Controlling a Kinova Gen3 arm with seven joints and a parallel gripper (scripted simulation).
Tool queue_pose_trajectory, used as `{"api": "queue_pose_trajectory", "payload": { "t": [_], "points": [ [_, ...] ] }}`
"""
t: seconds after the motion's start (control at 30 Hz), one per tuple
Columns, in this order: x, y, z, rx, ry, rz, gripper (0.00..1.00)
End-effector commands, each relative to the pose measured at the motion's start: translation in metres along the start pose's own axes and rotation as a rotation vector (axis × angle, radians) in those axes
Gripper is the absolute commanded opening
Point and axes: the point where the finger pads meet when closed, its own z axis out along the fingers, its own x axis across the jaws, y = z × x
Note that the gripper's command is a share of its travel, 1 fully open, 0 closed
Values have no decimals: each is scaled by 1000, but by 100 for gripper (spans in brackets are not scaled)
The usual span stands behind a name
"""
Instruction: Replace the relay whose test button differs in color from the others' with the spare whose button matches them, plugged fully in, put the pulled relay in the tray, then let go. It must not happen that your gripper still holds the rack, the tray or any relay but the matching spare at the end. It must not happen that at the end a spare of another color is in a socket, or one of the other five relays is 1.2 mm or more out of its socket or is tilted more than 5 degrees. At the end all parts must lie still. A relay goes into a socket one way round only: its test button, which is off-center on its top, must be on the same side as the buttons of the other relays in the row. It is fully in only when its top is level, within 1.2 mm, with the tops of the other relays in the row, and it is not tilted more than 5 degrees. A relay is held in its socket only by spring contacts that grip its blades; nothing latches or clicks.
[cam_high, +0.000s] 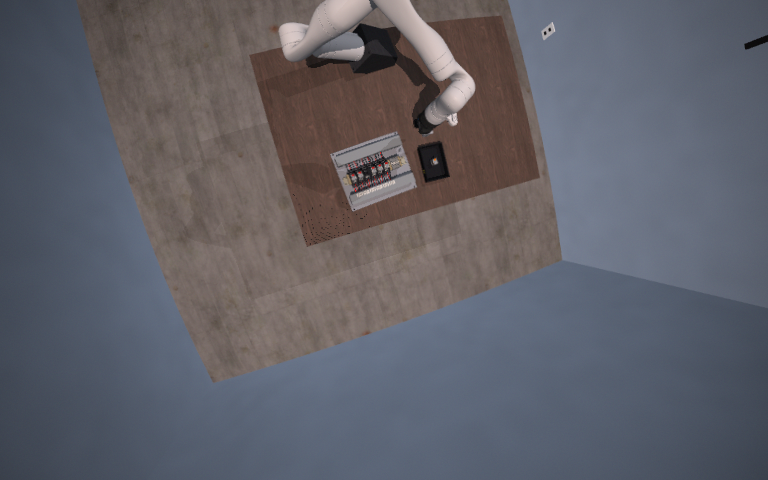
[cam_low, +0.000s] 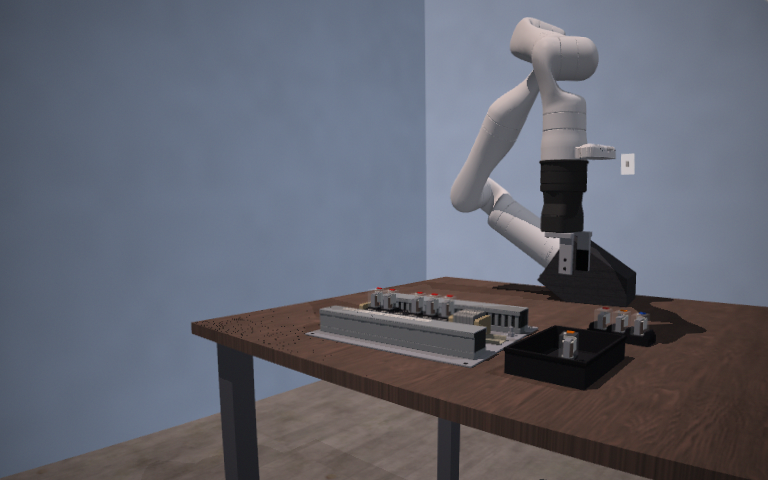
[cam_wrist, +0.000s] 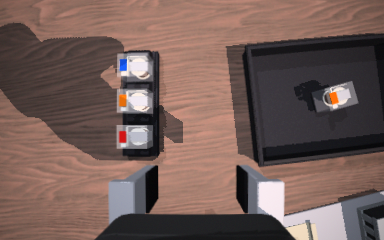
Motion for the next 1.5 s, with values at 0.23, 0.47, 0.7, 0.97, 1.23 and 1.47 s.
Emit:
{"api": "queue_pose_trajectory", "payload": {
  "t": [0.23, 0.47, 0.7, 0.97, 1.23, 1.47],
  "points": [
    [-36, 7, -17, 23, 7, 3, 100],
    [-45, 14, -17, 11, 2, -3, 100],
    [-62, 15, -26, 19, 6, 1, 100],
    [-77, 17, -34, 27, 8, 4, 100],
    [-70, 16, -31, 23, 10, 0, 100],
    [-72, 14, -32, 27, 8, 4, 100]
  ]
}}
